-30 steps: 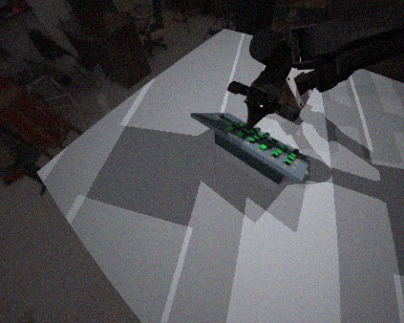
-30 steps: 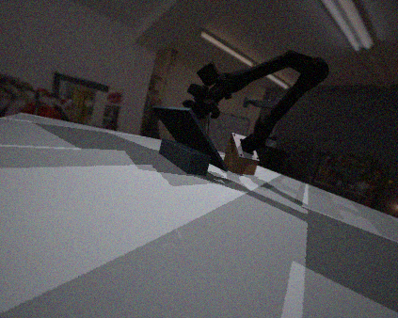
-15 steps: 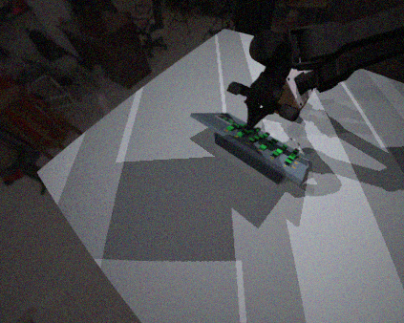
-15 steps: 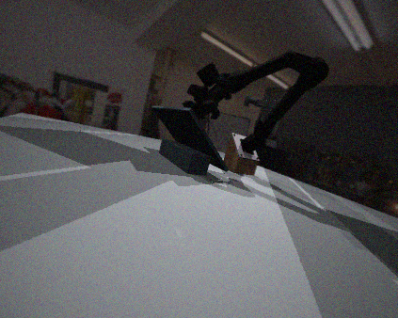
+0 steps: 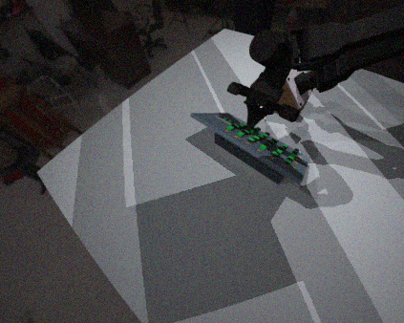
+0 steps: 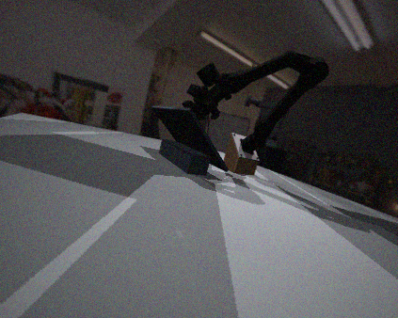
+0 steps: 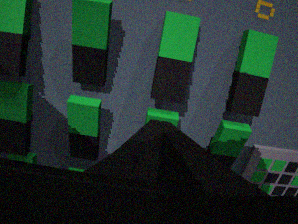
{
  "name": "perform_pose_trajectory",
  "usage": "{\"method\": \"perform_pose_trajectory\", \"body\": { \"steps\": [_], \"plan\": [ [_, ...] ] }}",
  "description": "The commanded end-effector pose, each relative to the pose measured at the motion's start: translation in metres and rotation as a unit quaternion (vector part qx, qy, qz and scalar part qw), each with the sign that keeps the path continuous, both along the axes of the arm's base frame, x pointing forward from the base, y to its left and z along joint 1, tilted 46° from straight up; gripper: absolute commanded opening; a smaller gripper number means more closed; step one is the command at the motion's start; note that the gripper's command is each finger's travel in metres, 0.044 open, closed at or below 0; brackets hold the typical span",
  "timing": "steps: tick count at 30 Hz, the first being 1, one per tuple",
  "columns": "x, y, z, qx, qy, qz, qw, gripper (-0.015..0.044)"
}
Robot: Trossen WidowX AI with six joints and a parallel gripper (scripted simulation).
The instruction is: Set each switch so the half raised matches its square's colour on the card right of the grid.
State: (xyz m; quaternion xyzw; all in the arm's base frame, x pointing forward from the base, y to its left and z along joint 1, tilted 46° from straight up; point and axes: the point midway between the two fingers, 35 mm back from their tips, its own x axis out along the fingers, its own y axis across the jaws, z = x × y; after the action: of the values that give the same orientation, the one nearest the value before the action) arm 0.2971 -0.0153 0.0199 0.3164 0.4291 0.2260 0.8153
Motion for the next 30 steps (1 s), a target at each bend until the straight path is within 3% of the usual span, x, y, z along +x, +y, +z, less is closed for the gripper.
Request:
{"method": "perform_pose_trajectory", "body": {
  "steps": [1, 30],
  "plan": [
    [0.0001, -0.0001, -0.0011, -0.001, 0.002, -0.002, 1.0, 0.0],
    [0.0022, 0.0024, -0.0032, -0.001, 0.002, -0.002, 1.0, 0.0]
  ]
}}
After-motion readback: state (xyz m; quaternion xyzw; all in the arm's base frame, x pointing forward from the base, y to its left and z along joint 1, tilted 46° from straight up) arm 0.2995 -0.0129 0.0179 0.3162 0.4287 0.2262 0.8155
